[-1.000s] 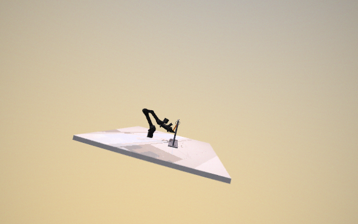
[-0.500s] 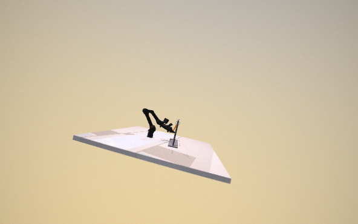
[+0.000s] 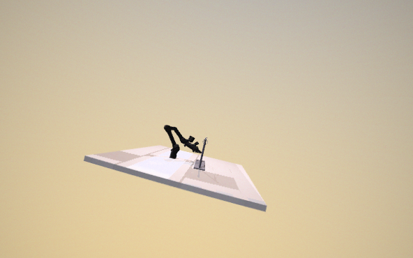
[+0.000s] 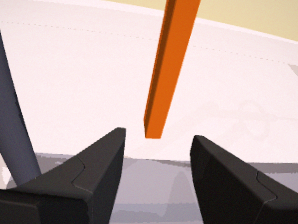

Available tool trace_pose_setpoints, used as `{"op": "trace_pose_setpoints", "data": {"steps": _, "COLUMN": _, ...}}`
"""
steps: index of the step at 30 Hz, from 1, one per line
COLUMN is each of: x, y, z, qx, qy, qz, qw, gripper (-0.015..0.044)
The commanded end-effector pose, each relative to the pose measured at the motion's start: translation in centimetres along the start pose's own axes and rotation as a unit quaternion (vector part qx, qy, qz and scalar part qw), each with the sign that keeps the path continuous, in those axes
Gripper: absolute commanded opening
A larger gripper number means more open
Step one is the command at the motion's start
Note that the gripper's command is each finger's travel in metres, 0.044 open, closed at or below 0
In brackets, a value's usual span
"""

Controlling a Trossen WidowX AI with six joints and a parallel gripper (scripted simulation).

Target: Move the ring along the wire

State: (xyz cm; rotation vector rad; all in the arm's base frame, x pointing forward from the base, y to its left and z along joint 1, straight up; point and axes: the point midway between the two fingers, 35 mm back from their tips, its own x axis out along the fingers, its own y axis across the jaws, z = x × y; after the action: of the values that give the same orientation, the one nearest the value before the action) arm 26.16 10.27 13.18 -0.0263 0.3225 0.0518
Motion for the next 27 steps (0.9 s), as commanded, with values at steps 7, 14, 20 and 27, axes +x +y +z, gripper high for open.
{"op": "trace_pose_setpoints", "data": {"steps": 7, "x": -2.1, "y": 0.2, "z": 0.1, "qx": 0.003, "qy": 0.001, "qz": -0.001, "qw": 1.0, "gripper": 0.016}}
{"op": "trace_pose_setpoints", "data": {"steps": 14, "x": -3.7, "y": 0.1, "z": 0.0, "qx": 0.003, "qy": 0.001, "qz": -0.001, "qw": 1.0, "gripper": 0.016}}
{"op": "trace_pose_setpoints", "data": {"steps": 20, "x": -4.7, "y": -0.1, "z": 0.0, "qx": 0.003, "qy": 0.0, "qz": -0.001, "qw": 1.0, "gripper": 0.016}}
{"op": "trace_pose_setpoints", "data": {"steps": 27, "x": -4.7, "y": -0.1, "z": 0.0, "qx": 0.003, "qy": 0.0, "qz": -0.001, "qw": 1.0, "gripper": 0.016}}
